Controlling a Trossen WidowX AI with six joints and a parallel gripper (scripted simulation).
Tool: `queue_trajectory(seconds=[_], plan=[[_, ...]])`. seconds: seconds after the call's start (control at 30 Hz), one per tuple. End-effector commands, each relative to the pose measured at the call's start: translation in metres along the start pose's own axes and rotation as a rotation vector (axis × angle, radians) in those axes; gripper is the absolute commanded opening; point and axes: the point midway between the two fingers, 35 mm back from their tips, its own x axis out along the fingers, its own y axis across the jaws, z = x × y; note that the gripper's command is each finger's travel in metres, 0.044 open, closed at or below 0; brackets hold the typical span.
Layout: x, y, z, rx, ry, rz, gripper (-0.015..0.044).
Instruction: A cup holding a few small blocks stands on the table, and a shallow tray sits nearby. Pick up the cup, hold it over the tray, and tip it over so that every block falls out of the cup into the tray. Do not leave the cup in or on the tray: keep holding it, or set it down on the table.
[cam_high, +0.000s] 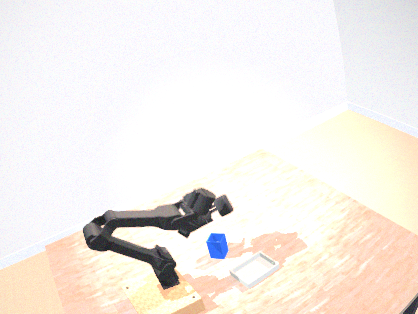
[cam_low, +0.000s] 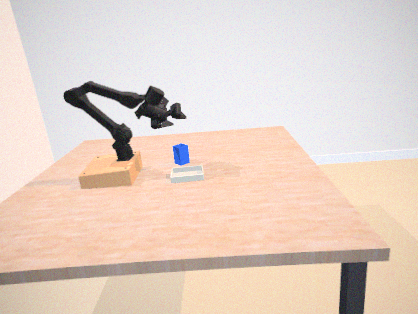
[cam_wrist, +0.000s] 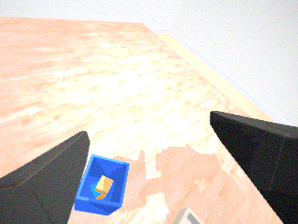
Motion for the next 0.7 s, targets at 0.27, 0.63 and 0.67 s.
queue_trajectory(seconds=[0.27, 0.63, 0.67], plan=[[-0.008, 0.035, -0.065, 0.435, -0.026, -0.036, 0.044], [-0.003, 0.041, -0.08, 0.497, -0.032, -0.039, 0.044], [-0.002, 0.041, -0.082, 0.498, -0.032, -0.039, 0.044]])
